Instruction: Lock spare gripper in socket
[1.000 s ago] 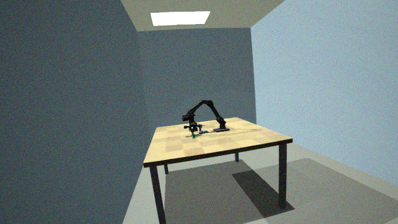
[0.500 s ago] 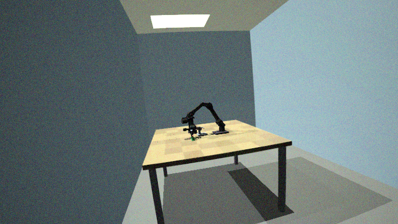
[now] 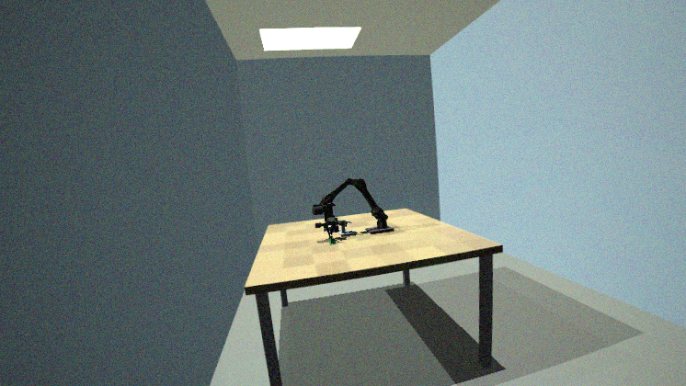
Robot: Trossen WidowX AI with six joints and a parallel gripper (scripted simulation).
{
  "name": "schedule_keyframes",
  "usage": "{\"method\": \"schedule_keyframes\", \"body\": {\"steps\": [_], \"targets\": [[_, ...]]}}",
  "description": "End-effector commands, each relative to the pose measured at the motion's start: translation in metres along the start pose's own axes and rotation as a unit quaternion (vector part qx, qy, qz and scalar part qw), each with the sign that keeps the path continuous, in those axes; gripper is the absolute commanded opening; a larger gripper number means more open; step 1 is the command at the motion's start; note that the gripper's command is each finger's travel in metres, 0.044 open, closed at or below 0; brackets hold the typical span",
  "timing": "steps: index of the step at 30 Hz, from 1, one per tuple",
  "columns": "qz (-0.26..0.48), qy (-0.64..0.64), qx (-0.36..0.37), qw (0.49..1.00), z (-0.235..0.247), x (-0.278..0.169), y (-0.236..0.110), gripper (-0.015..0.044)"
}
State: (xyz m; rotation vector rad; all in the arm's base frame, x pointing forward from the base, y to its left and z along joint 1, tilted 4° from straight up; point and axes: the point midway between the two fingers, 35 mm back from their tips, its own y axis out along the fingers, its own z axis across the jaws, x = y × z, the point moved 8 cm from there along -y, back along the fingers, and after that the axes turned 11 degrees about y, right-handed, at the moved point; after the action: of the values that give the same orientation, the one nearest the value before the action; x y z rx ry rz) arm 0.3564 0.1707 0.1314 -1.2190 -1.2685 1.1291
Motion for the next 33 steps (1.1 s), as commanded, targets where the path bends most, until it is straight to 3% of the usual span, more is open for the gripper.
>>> {"method": "schedule_keyframes", "body": {"steps": [1, 4, 16, 21, 33], "targets": [[0.0, 0.0, 0.0, 1.0, 0.0, 0.0, 0.0, 0.0], [0.0, 0.0, 0.0, 1.0, 0.0, 0.0, 0.0, 0.0], [0.0, 0.0, 0.0, 1.0, 0.0, 0.0, 0.0, 0.0315], [0.001, 0.0, 0.002, 1.0, 0.0, 0.001, -0.015, 0.044], [-0.001, -0.003, 0.0, 1.0, 0.0, 0.005, -0.05, 0.044]]}}
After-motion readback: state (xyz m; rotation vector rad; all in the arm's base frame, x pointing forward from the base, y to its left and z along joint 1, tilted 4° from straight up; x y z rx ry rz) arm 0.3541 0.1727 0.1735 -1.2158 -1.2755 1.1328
